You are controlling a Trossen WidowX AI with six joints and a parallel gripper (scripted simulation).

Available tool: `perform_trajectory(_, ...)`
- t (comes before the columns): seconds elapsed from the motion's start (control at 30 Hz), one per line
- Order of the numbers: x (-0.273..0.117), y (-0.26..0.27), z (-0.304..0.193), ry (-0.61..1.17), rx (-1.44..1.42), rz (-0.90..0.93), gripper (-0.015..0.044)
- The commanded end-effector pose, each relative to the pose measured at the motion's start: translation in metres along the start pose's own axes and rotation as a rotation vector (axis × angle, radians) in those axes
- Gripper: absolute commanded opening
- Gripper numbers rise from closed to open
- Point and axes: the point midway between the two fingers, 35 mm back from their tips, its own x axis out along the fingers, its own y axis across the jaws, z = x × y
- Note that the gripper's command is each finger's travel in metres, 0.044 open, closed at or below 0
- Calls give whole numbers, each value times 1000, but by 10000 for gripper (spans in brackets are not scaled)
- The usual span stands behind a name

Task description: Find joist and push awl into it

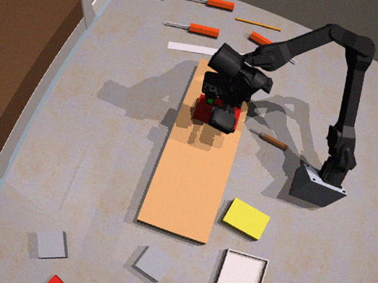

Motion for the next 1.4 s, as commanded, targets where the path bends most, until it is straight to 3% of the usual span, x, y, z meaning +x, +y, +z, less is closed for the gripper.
perform_trajectory(0.0, 0, -18, 0, 3, 6, -8, 0)
perform_trajectory(1.37, -1, -114, 0, 2, 6, -13, 0)
